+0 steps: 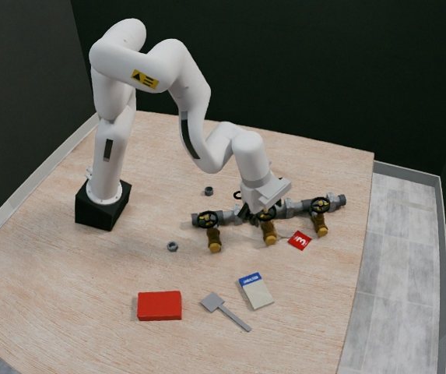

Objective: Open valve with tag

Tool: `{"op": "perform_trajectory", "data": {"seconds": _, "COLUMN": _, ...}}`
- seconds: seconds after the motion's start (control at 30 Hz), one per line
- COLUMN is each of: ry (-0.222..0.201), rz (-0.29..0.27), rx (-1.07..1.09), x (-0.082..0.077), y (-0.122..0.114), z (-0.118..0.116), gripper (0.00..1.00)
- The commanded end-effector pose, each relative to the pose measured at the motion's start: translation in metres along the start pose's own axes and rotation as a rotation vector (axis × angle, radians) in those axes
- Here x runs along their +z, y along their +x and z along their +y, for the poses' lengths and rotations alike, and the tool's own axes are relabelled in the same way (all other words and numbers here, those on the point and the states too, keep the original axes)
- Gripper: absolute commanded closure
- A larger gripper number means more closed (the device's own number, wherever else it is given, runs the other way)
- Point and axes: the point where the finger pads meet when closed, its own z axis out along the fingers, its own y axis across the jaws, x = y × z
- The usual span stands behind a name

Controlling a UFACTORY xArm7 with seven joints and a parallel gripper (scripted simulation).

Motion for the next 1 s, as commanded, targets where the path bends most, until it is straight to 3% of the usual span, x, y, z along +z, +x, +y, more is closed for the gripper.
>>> {"op": "perform_trajectory", "data": {"seconds": 0.0, "ry": -0.027, "rz": 0.029, "rx": 0.276, "x": -0.0013, "y": 0.0014, "z": -0.0016, "gripper": 0.0}}
{"op": "perform_trajectory", "data": {"seconds": 0.17, "ry": -0.024, "rz": 0.039, "rx": 0.534, "x": -0.0013, "y": 0.0014, "z": -0.0016, "gripper": 0.0}}
{"op": "perform_trajectory", "data": {"seconds": 0.23, "ry": -0.024, "rz": 0.039, "rx": 0.534, "x": -0.0013, "y": 0.0014, "z": -0.0016, "gripper": 0.0}}
{"op": "perform_trajectory", "data": {"seconds": 0.27, "ry": -0.031, "rz": 0.048, "rx": 0.68, "x": -0.0013, "y": 0.0014, "z": -0.0016, "gripper": 0.0}}
{"op": "perform_trajectory", "data": {"seconds": 0.47, "ry": -0.075, "rz": 0.08, "rx": 0.923, "x": -0.0013, "y": 0.0014, "z": -0.0016, "gripper": 0.0}}
{"op": "perform_trajectory", "data": {"seconds": 0.9, "ry": -0.081, "rz": 0.085, "rx": 0.939, "x": -0.0013, "y": 0.0014, "z": -0.0016, "gripper": 0.0}}
{"op": "perform_trajectory", "data": {"seconds": 0.93, "ry": -0.081, "rz": 0.085, "rx": 0.939, "x": -0.0013, "y": 0.0014, "z": -0.0016, "gripper": 1.0}}
{"op": "perform_trajectory", "data": {"seconds": 0.97, "ry": -0.081, "rz": 0.085, "rx": 0.939, "x": -0.0013, "y": 0.0014, "z": -0.0016, "gripper": 1.0}}
